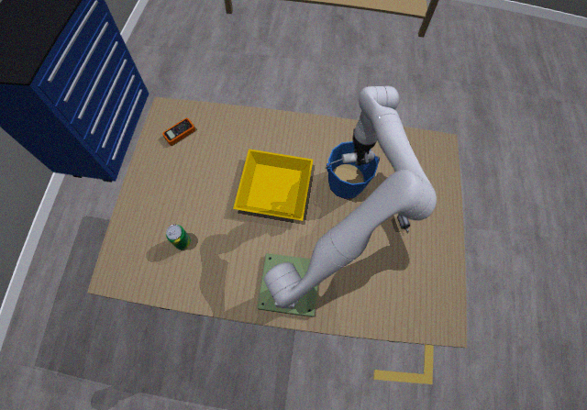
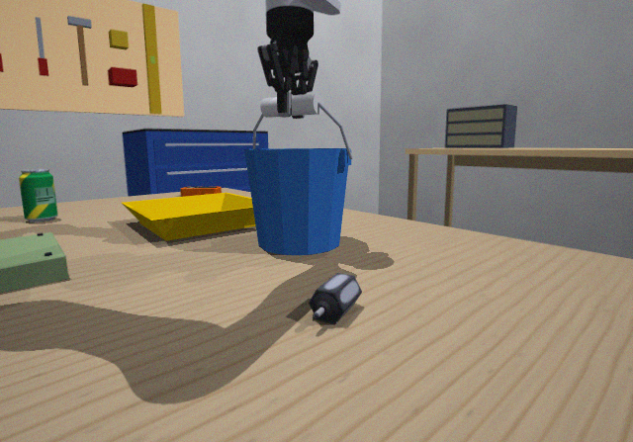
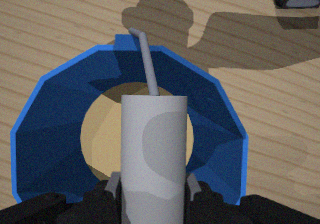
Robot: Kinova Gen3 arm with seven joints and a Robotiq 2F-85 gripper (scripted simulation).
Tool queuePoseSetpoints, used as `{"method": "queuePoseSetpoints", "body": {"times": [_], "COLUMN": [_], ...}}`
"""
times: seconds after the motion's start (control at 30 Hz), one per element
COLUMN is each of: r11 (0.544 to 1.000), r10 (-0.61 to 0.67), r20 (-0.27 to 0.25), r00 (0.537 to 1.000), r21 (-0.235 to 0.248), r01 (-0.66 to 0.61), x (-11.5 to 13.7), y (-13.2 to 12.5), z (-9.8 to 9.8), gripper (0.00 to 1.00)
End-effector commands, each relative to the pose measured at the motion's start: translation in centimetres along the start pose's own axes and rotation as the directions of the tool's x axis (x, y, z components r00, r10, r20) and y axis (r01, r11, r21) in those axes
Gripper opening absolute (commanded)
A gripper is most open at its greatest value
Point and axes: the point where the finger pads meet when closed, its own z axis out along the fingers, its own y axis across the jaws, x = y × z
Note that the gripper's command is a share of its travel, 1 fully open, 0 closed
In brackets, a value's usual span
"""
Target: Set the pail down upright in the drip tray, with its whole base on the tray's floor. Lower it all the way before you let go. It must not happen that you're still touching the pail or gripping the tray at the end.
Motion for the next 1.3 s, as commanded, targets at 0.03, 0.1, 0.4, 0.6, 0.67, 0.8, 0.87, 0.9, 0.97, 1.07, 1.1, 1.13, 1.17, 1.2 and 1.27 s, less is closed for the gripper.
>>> {"method": "queuePoseSetpoints", "body": {"times": [0.03, 0.1, 0.4, 0.6, 0.67, 0.8, 0.87, 0.9, 0.97, 1.07, 1.1, 1.13, 1.17, 1.2, 1.27], "r11": [1.0, 1.0, 1.0, 1.0, 1.0, 1.0, 1.0, 1.0, 1.0, 1.0, 1.0, 1.0, 1.0, 1.0, 1.0], "r10": [0.0, 0.0, 0.0, 0.0, 0.0, 0.0, 0.0, 0.0, 0.0, 0.0, 0.0, 0.0, 0.0, 0.0, 0.0], "r20": [-0.001, -0.001, -0.001, -0.001, -0.001, -0.001, -0.001, -0.001, -0.001, -0.001, -0.001, -0.001, -0.001, -0.001, -0.001], "r00": [1.0, 1.0, 1.0, 1.0, 1.0, 1.0, 1.0, 1.0, 1.0, 1.0, 1.0, 1.0, 1.0, 1.0, 1.0], "r21": [0.001, 0.001, 0.001, 0.001, 0.001, 0.001, 0.001, 0.001, 0.001, 0.001, 0.001, 0.001, 0.001, 0.001, 0.001], "r01": [0.0, 0.0, 0.0, 0.0, 0.0, 0.0, 0.0, 0.0, 0.0, 0.0, 0.0, 0.0, 0.0, 0.0, 0.0], "x": [0.0, 0.0, 0.0, 0.0, 0.0, 0.0, 0.0, 0.0, 0.0, 0.0, 0.0, 0.0, 0.0, 0.0, 0.0], "y": [0.0, 0.0, 0.0, 0.0, 0.0, 0.0, 0.0, 0.0, 0.0, 0.0, 0.0, 0.0, 0.0, 0.0, 0.0], "z": [0.0, 0.0, -0.1, -0.3, -0.4, -0.8, -1.0, -1.1, -1.3, -1.6, -1.6, -1.7, -1.8, -2.0, -2.3], "gripper": [0.1, 0.1, 0.1, 0.1, 0.1, 0.1, 0.1, 0.1, 0.1, 0.1, 0.1, 0.1, 0.1, 0.1, 0.1]}}
